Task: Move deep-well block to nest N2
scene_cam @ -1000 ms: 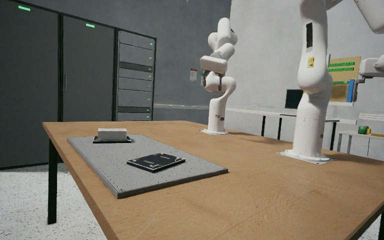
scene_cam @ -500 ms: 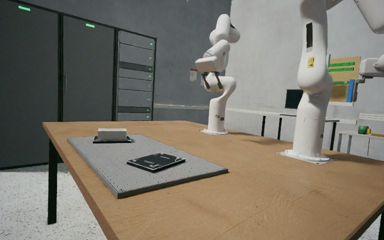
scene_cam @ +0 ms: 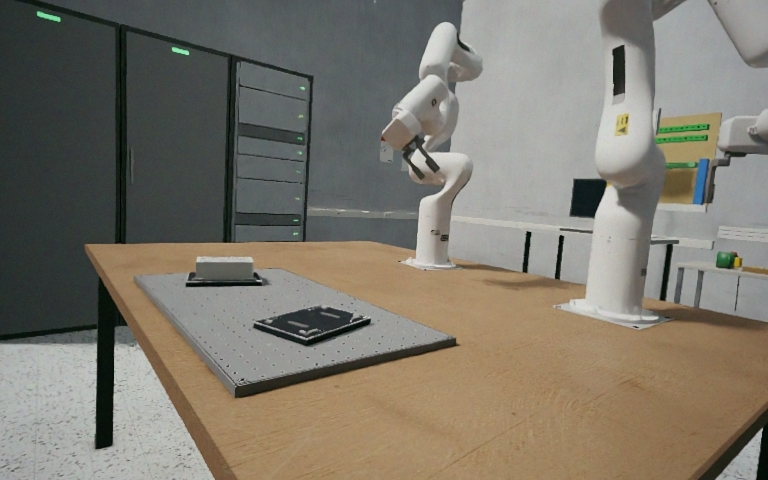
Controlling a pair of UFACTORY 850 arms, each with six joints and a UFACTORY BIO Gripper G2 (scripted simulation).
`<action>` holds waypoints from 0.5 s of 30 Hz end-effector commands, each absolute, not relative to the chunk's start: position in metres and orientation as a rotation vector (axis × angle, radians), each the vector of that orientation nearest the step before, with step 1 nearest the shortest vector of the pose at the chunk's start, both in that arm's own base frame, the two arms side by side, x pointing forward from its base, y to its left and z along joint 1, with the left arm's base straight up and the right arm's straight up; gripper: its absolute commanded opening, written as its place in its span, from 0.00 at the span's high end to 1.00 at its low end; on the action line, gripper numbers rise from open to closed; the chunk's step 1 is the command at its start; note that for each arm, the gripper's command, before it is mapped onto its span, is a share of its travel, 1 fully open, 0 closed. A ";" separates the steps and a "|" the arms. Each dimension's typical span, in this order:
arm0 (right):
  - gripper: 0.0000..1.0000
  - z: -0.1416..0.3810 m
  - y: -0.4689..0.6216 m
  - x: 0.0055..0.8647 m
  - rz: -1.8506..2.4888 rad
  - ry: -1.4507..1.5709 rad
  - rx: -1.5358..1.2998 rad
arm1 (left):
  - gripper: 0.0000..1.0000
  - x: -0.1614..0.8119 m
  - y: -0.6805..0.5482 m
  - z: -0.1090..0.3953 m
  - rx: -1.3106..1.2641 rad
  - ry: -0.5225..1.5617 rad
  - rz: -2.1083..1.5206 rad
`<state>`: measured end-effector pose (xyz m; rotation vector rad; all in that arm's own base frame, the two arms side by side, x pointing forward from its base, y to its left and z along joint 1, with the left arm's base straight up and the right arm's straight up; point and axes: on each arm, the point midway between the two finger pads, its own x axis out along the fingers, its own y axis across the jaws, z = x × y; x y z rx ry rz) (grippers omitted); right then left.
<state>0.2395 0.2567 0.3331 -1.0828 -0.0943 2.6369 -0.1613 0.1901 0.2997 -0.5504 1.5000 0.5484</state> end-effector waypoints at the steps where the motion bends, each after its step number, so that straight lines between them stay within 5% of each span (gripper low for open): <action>1: 0.63 0.335 0.270 0.258 2.501 -0.097 -0.971 | 0.00 -0.161 0.191 0.300 -0.549 1.500 0.550; 15: 0.63 0.339 0.287 0.302 2.219 -0.098 -0.790 | 0.00 -0.161 0.191 0.300 -0.549 1.500 0.550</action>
